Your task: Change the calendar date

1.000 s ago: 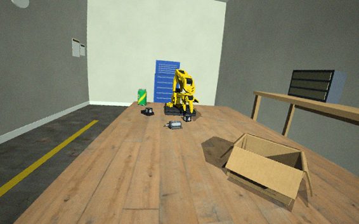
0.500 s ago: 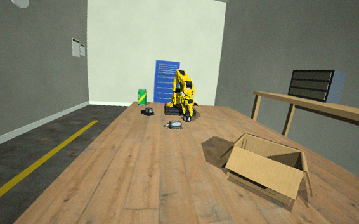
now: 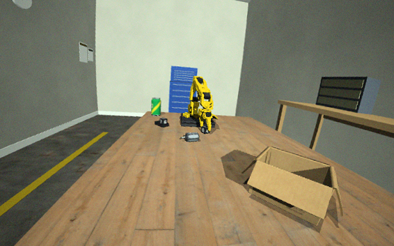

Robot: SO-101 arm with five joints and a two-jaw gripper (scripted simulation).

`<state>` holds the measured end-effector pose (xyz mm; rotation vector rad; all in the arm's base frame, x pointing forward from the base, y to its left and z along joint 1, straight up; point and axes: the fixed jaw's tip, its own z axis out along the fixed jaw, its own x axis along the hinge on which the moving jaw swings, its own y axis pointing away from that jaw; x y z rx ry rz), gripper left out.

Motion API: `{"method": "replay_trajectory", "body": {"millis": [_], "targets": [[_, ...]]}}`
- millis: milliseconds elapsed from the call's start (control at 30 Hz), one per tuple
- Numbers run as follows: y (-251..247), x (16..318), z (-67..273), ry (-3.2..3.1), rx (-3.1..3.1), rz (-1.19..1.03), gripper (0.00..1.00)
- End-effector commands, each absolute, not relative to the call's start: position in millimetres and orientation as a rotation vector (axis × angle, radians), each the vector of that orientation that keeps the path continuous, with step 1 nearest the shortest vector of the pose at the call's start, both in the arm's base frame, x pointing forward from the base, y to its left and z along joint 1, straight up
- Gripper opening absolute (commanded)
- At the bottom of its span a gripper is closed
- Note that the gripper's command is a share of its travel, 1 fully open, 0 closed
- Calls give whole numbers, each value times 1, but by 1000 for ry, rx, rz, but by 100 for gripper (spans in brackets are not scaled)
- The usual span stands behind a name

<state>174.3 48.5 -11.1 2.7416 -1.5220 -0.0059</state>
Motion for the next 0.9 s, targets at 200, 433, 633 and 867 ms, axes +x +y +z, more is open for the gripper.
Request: {"method": "replay_trajectory", "body": {"millis": [200, 433, 633, 867], "targets": [[45, 171, -17, -1519, 2728, -29, 35], [45, 171, -17, -1519, 2728, -29, 35], [46, 172, -17, -1519, 2728, -29, 34], [47, 173, -18, -1519, 2728, -29, 32]]}}
